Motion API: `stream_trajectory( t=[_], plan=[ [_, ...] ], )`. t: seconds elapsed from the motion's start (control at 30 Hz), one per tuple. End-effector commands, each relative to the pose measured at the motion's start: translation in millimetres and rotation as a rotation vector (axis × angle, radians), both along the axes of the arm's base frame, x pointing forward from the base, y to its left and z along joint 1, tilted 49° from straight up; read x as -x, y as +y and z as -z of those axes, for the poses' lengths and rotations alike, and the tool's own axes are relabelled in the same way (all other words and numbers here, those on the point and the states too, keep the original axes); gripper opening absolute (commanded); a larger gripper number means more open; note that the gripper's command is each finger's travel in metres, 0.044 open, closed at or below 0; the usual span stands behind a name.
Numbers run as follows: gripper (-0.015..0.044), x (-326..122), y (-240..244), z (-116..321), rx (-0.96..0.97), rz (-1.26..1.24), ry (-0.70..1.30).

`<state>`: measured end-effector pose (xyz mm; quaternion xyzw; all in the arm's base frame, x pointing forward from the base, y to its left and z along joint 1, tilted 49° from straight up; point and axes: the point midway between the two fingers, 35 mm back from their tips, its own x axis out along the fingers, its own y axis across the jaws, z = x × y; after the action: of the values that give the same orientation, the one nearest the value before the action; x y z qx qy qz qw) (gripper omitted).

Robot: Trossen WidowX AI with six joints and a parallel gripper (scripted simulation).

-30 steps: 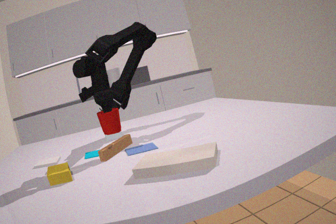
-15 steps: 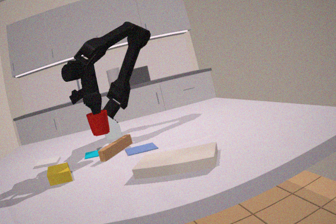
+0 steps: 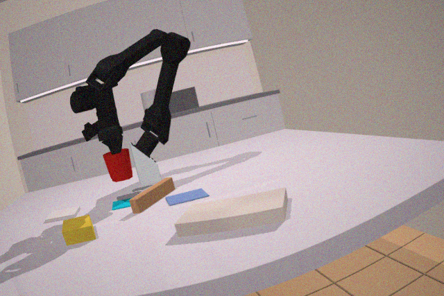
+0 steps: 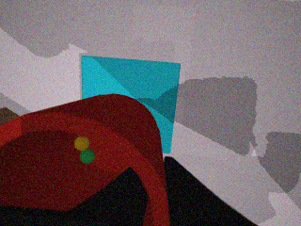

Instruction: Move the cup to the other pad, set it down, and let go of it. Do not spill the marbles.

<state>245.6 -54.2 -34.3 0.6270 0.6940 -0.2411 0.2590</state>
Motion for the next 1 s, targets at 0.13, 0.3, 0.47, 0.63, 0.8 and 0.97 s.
stream_trajectory(
  t=[0.13,0.3,0.47,0.63,0.8,0.97],
  plan=[
    [0.0000,3.0,5.8,8.4,-0.001,-0.008,0.000],
    [0.0000,3.4,11.4,13.7,-0.002,-0.008,0.000],
    [0.0000,3.9,17.1,19.0,-0.002,-0.008,0.000],
    [0.0000,4.6,23.1,24.4,-0.002,-0.008,0.000],
    [0.0000,5.4,29.0,29.6,-0.002,-0.008,0.000],
    [0.0000,6.4,34.8,34.5,-0.003,-0.008,0.000]
  ],
)
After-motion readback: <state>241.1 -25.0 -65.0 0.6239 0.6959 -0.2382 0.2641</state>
